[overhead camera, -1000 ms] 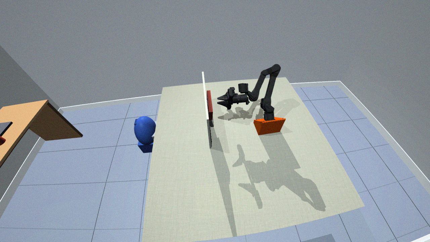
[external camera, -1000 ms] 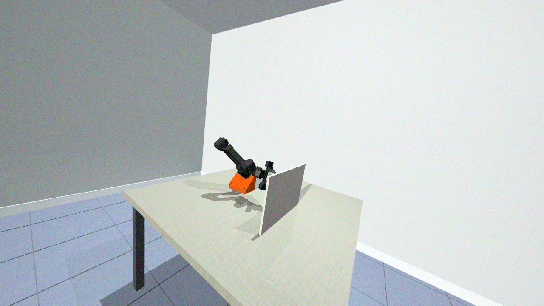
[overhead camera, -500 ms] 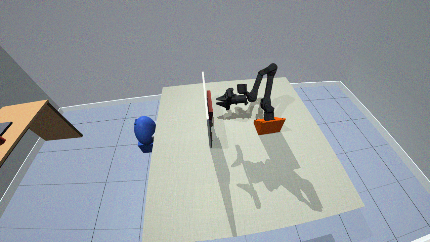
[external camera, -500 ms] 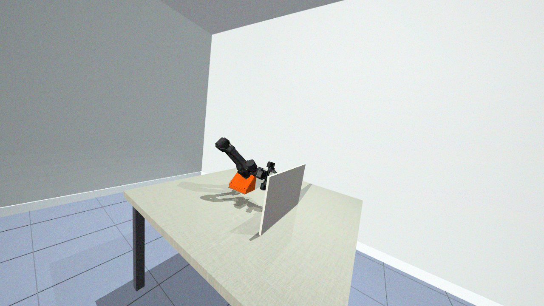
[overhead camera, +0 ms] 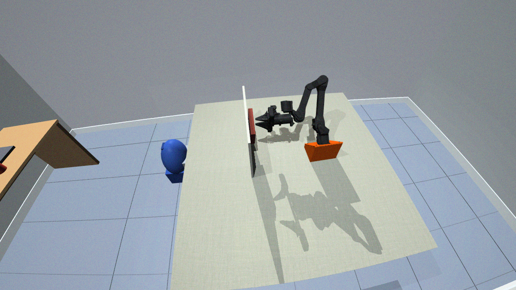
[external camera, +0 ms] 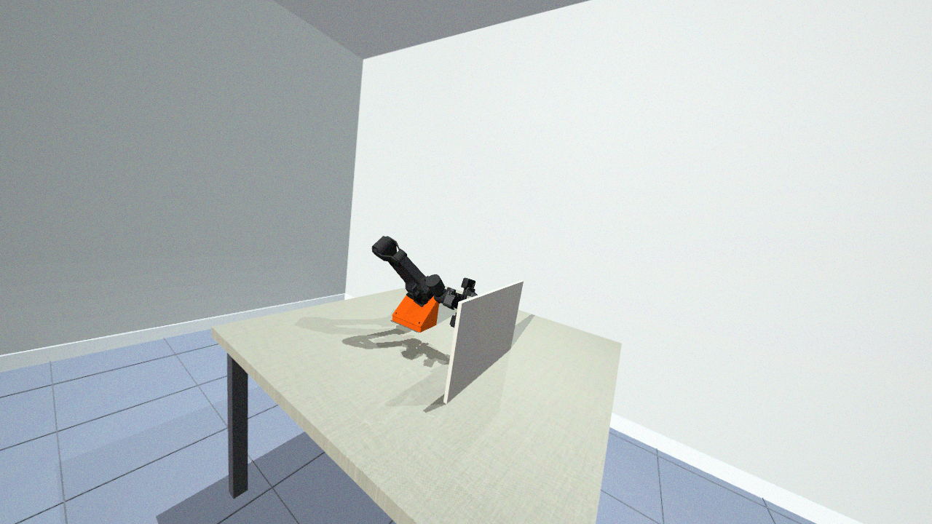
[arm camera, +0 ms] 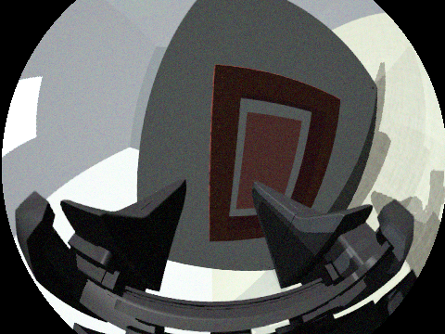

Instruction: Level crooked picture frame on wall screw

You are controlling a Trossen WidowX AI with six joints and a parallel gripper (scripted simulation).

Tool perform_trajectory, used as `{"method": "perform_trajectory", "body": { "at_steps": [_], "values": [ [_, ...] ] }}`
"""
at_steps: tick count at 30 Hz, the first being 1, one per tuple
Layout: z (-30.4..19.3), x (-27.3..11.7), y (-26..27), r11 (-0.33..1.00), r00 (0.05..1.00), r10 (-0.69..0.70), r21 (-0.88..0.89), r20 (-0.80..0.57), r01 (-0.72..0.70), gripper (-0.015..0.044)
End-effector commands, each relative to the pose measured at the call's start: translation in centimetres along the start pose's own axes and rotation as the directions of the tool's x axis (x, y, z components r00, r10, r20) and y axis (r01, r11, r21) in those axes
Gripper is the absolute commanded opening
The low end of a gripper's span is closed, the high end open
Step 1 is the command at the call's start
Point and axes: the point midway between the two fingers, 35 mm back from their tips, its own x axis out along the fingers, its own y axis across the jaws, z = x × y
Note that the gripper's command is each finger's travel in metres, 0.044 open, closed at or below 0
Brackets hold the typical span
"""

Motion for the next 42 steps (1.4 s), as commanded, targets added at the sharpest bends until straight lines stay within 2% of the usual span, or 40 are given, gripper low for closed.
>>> {"method": "perform_trajectory", "body": {
  "at_steps": [1, 9, 42],
  "values": [
    [0.1, 0.7, 0.0, 1.0, 1.0, 0.0, -0.002, 0.004, 0.0, 0.026],
    [0.0, 1.9, 0.0, 1.0, 1.0, 0.0, -0.002, 0.004, 0.0, 0.026],
    [0.0, 2.0, 0.0, 1.0, 1.0, 0.0, -0.002, 0.004, 0.0, 0.026]
  ]
}}
